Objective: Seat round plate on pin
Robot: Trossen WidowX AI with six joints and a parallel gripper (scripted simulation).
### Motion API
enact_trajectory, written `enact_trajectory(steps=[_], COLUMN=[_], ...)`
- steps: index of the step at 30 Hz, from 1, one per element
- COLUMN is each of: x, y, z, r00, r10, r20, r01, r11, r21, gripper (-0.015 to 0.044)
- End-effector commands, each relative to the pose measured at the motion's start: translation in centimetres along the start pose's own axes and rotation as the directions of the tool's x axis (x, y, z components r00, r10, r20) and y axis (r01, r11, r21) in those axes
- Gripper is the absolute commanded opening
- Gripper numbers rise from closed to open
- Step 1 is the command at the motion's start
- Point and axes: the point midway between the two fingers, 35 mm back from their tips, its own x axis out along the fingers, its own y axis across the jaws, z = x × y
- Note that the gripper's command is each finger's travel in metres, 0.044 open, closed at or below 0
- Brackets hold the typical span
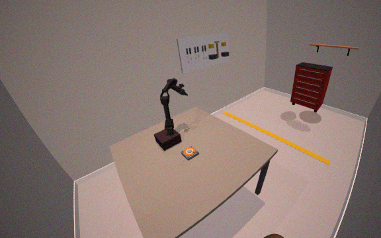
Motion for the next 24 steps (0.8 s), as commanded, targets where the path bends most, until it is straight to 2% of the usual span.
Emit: enact_trajectory(steps=[1, 3, 8, 10, 15, 18, 24], x=[0.1, 1.5, 7.7, 8.5, 13.8, 15.2, 18.8], y=[-0.1, -1.3, -6.8, -7.6, -14.2, -16.7, -25.6], z=[0.1, 0.4, 1.0, 0.9, 0.2, -0.5, -4.1], r00=[1.000, 0.999, 0.979, 0.974, 0.928, 0.908, 0.827], r10=[-0.003, -0.032, -0.152, -0.166, -0.247, -0.266, -0.287], r20=[-0.001, -0.015, -0.134, -0.151, -0.279, -0.324, -0.484], r01=[0.003, 0.032, 0.159, 0.176, 0.291, 0.330, 0.449], r11=[1.000, 0.999, 0.986, 0.983, 0.948, 0.931, 0.854], r21=[-0.001, -0.003, 0.042, 0.053, 0.129, 0.160, 0.261], gripper=[0.0374, 0.0321, 0.0190, 0.0137, 0.0006, 0.0000, 0.0000])
